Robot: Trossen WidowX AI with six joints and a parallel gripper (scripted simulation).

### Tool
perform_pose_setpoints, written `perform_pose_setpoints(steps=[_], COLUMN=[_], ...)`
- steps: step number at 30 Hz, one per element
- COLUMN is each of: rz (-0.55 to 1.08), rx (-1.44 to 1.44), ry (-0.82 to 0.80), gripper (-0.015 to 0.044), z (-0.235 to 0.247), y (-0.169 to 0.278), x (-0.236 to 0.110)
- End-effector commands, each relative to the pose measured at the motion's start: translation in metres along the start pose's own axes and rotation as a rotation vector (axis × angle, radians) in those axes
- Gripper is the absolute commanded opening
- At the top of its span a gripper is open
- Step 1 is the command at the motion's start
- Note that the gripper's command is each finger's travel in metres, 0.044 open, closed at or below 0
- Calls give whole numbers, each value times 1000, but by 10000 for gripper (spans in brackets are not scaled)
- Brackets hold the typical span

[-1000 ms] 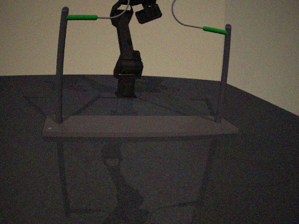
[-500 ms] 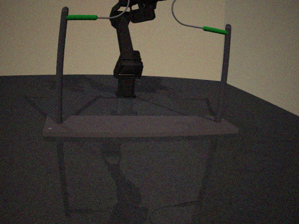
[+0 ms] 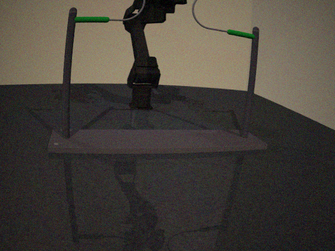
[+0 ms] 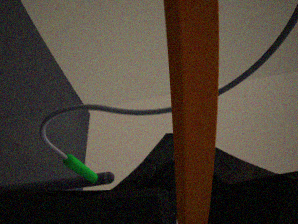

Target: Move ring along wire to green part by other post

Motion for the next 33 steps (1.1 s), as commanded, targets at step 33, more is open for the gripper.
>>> perform_pose_setpoints(steps=[33], rz=[-85], rx=[-398], ry=[257], gripper=[-150], z=[-1], y=[5], x=[2])
Point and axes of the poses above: the point midway between the two fingers, 35 mm back from their tips, its own x axis out along the fingers, its own z axis across the jaws, y = z × x, the point moved 8 cm from there along -x, back along the fingers, and after that the axes turned 8 degrees about x, right-handed, at the moved point
